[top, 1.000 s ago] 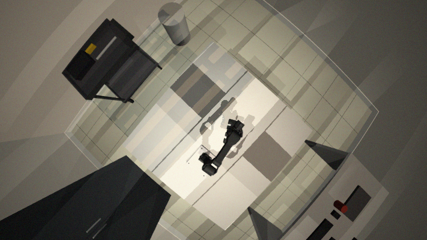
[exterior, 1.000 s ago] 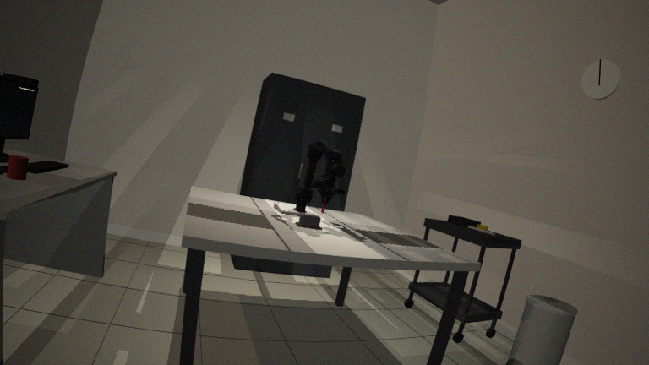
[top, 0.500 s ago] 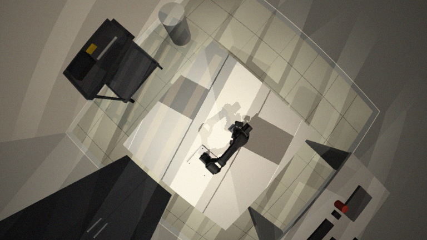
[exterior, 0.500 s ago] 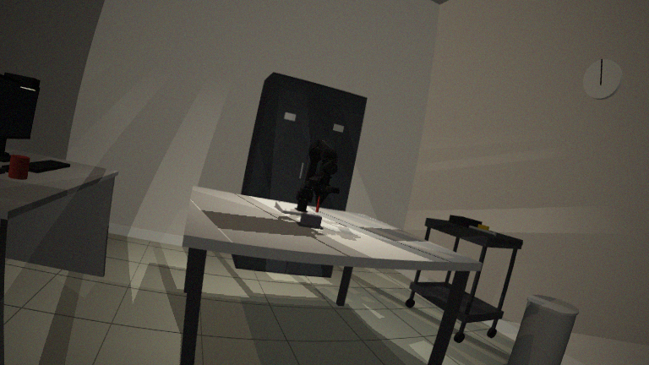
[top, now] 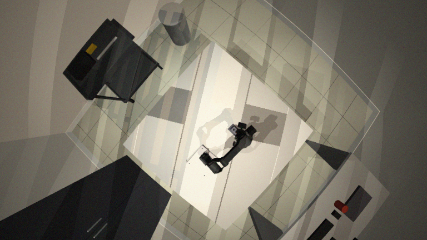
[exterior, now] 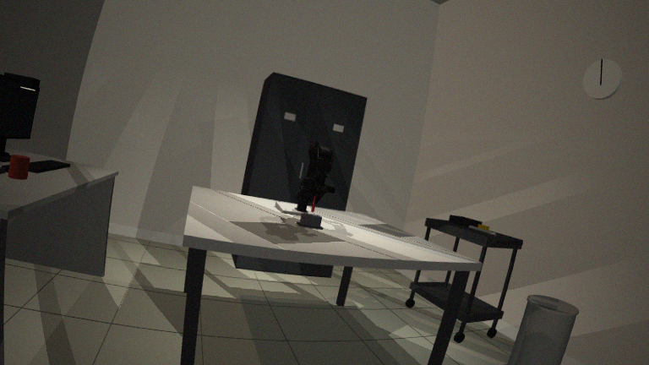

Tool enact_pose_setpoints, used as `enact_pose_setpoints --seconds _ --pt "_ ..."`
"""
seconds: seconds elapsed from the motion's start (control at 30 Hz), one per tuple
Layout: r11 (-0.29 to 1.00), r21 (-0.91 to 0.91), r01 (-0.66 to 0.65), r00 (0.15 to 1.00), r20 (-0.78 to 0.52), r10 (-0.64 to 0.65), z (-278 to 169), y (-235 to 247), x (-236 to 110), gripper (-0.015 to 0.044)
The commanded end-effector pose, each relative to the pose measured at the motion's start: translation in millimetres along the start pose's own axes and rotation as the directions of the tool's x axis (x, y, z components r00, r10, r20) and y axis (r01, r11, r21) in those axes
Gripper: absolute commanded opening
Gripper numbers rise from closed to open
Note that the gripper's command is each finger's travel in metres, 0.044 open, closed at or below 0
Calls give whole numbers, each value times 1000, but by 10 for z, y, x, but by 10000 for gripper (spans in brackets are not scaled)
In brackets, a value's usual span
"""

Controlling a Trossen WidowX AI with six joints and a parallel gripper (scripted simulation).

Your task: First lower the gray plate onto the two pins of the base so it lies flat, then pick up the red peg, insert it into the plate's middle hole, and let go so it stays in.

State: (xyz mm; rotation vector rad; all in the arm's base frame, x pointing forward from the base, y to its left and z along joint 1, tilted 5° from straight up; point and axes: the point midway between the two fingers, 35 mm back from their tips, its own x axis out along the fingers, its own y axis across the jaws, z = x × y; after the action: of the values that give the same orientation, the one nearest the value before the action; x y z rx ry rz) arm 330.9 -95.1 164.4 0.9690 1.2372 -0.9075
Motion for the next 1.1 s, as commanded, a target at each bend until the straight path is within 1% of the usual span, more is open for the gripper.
enact_pose_setpoints --seconds 0.0,0.67,1.07 --pt "1000 -4 -1 1000 -7 1 -1 7 8 0" --pt "1000 0 1 1000 -1 -1 6 4 13 0" --pt "1000 -3 -1 1000 -7 1 -12 10 178 0"
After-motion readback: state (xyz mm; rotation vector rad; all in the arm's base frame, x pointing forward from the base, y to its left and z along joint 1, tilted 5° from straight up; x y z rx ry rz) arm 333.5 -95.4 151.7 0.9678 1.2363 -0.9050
